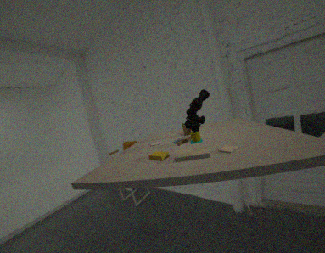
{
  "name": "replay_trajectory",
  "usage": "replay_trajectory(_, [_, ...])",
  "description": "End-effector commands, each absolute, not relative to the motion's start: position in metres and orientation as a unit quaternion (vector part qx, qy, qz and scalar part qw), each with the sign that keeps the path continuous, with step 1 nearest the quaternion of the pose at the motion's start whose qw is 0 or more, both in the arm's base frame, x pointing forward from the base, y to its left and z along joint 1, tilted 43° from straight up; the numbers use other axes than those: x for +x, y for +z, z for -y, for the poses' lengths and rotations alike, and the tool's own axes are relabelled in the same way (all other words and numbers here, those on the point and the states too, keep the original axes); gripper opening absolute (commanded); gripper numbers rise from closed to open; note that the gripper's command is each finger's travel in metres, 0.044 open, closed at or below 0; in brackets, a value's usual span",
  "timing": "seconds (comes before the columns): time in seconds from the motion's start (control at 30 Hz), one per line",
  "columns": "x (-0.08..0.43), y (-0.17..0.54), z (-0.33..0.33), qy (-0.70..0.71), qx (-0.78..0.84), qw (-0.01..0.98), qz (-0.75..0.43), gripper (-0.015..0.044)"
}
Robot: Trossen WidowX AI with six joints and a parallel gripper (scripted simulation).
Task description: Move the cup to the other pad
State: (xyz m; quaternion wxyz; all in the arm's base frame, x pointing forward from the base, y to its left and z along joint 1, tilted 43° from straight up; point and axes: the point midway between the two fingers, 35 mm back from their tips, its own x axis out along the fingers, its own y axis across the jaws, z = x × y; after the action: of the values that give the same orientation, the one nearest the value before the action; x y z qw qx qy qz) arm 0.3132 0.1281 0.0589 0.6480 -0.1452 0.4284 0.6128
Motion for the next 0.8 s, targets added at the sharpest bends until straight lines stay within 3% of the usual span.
replay_trajectory(0.0, [0.315, 0.064, -0.123, 0.612, -0.148, 0.650, -0.426, 0.0147])
replay_trajectory(0.77, [0.318, 0.090, -0.100, 0.611, -0.145, 0.651, -0.426, 0.0147])
